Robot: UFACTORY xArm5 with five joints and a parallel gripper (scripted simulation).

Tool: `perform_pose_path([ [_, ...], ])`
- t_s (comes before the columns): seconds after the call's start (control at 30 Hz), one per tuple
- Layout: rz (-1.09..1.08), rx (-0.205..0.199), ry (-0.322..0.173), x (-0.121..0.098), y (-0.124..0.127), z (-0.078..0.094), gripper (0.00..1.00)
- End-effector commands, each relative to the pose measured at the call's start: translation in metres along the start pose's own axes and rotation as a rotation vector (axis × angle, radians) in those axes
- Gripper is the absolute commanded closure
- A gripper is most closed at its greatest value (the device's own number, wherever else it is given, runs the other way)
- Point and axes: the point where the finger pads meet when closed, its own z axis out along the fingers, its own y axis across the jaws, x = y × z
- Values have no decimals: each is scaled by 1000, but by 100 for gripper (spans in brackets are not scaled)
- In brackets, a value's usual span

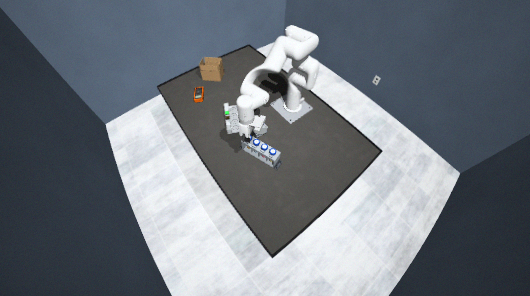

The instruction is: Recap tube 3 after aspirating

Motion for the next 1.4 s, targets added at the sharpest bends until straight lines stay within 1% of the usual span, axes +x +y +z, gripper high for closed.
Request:
perform_pose_path([
  [0.0, 0, 1, -13, 0, 1, -1, 100],
  [0.5, 280, -1, -13, 0, 1, -1, 100],
  [0.57, 280, -1, -13, 0, 1, -1, 100],
  [0.9, 480, -2, -13, 0, 1, -1, 100],
  [1.03, 489, -2, -13, 0, 1, -1, 100],
  [1.07, 489, -2, -13, 0, 1, -1, 54],
  [1.37, 489, -2, -13, 0, 1, -1, 54],
])
